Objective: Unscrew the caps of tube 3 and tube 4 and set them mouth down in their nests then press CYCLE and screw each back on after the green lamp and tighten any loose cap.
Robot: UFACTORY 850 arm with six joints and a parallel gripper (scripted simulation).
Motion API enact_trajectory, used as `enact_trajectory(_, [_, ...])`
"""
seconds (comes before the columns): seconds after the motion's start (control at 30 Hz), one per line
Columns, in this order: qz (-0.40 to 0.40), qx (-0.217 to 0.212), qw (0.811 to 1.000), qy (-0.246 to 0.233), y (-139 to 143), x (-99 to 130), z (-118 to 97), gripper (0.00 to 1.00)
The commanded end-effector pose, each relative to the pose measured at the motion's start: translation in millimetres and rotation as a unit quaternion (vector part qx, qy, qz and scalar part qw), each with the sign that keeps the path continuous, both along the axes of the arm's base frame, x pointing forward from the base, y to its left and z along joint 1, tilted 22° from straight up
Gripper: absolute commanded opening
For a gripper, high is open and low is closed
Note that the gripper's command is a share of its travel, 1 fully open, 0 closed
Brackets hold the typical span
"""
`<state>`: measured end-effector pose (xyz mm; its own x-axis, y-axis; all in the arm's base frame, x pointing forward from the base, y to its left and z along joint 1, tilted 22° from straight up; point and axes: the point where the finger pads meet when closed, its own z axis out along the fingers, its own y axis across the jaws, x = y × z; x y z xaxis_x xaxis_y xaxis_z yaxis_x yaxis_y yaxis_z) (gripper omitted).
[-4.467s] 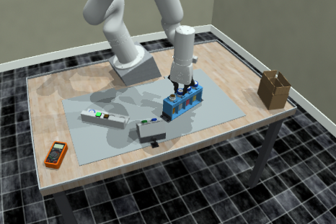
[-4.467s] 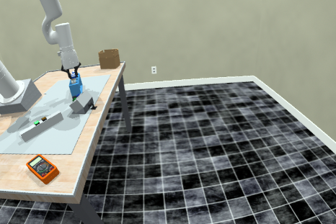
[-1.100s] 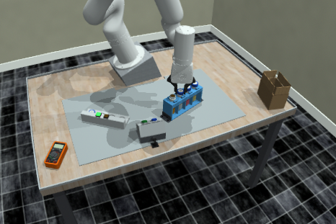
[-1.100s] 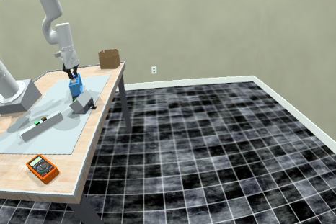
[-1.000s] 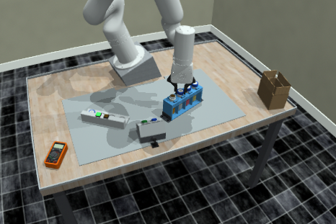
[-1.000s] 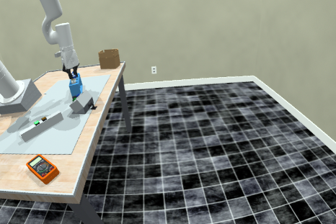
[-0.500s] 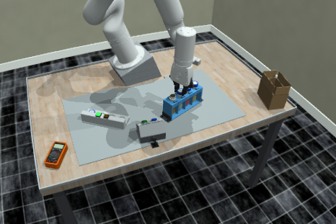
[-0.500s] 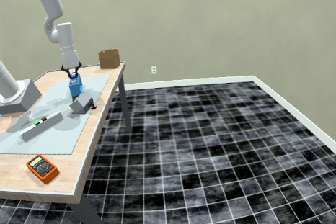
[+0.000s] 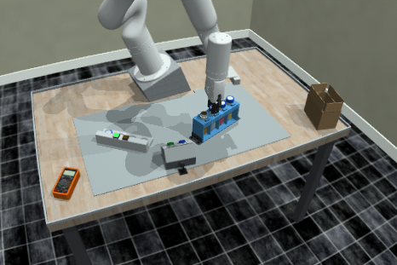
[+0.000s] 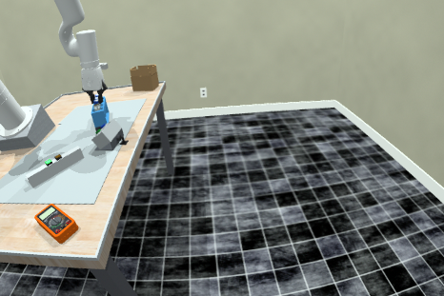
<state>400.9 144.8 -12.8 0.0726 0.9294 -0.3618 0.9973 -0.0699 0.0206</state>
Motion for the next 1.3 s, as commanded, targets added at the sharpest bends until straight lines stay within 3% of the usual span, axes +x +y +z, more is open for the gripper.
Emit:
enact_trajectory(0.0, [-0.084,-0.003,0.994,-0.067,0.6,0.0,-0.2,0.00])
enact_trajectory(0.1, [-0.139,-0.002,0.986,-0.088,0.6,0.0,-0.3,0.00])
enact_trajectory(0.37, [-0.139,-0.002,0.986,-0.088,0.6,0.0,-0.3,0.00])
enact_trajectory(0.4, [-0.139,-0.002,0.986,-0.088,0.6,0.0,-0.3,0.46])
enact_trajectory(0.8, [-0.139,-0.002,0.986,-0.088,0.6,0.0,-0.3,0.46])
enact_trajectory(1.0, [-0.028,-0.005,0.999,-0.045,1.0,-0.1,0.7,0.46])
enact_trajectory(1.27, [0.083,-0.008,0.997,-0.001,1.0,-0.1,0.8,0.46])
